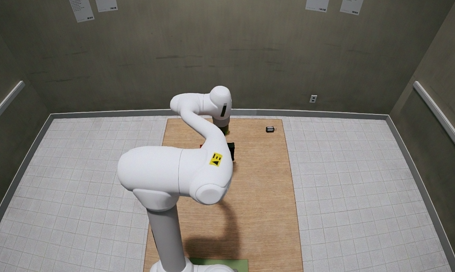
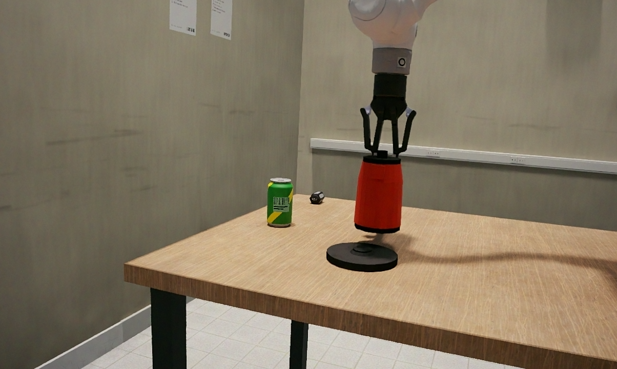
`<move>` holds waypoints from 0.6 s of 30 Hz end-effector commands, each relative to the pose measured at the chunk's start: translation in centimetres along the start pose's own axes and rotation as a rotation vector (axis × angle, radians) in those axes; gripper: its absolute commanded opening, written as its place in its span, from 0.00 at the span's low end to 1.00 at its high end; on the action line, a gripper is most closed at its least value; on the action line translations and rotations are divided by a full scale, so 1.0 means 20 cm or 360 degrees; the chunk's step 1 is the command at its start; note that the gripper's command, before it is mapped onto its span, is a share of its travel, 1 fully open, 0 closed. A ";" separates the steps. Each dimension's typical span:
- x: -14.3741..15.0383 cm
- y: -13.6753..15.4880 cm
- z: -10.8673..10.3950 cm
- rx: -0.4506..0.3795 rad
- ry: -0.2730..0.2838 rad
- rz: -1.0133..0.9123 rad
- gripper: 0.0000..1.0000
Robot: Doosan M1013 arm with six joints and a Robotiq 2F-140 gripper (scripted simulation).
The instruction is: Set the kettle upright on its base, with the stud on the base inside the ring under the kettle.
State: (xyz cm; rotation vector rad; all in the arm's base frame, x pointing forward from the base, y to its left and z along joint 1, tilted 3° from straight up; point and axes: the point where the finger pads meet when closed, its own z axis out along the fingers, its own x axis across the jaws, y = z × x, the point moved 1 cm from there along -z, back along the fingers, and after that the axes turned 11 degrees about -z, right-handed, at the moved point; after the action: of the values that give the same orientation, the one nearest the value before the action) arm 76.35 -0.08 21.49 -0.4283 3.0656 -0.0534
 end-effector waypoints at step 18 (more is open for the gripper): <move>-0.09 0.26 -0.01 0.0001 -0.0002 0.0001 0.10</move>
State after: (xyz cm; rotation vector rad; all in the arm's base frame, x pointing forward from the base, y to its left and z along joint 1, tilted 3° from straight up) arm 76.63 4.78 21.38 -0.4281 3.0657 -0.0537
